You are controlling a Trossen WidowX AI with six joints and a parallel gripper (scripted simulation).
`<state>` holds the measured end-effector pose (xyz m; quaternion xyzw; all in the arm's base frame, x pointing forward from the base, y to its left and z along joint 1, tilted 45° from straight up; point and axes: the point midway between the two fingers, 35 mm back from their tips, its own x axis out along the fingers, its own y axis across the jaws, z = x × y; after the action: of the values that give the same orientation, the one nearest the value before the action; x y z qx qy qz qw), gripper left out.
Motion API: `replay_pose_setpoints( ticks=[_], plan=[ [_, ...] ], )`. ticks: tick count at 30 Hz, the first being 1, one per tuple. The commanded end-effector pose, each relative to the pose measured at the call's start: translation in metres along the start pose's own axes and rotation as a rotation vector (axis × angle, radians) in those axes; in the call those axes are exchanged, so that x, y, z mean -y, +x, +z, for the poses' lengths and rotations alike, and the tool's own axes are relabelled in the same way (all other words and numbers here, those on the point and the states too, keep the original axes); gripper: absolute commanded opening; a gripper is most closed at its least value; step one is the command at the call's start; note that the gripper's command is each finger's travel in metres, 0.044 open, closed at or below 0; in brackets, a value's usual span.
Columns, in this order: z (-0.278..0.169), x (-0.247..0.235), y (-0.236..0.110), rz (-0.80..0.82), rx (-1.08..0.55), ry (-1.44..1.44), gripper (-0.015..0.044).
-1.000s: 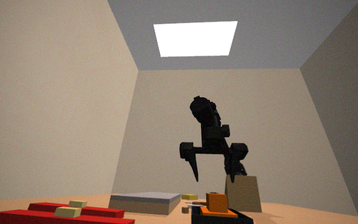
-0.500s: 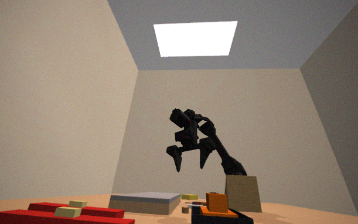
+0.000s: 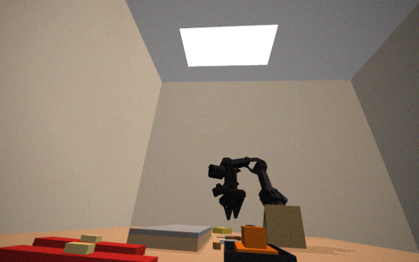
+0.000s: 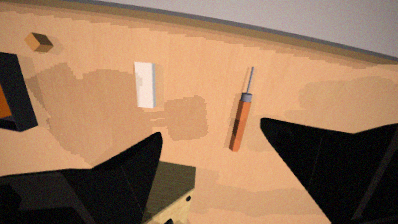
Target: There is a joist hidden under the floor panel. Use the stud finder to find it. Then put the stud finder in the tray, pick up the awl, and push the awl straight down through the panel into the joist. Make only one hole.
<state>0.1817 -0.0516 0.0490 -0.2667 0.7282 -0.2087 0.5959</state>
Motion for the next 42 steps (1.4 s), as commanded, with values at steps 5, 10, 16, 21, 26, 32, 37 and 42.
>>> replay_pose_setpoints(
  ticks=[5,10,16,21,26,32,37,42],
  plan=[
    [-0.057,0.031,0.022,-0.068,-0.062,0.230,0.0440],
    [-0.057,0.031,0.022,-0.068,-0.062,0.230,0.0440],
    [-0.056,0.031,0.028,-0.065,-0.061,0.230,0.0440],
    [-0.055,0.032,0.036,-0.063,-0.060,0.230,0.0440],
    [-0.055,0.032,0.044,-0.063,-0.059,0.230,0.0440],
    [-0.055,0.033,0.053,-0.063,-0.059,0.230,0.0440],
    [-0.056,0.034,0.061,-0.065,-0.059,0.230,0.0440],
    [-0.057,0.035,0.069,-0.068,-0.061,0.231,0.0440]
  ],
)
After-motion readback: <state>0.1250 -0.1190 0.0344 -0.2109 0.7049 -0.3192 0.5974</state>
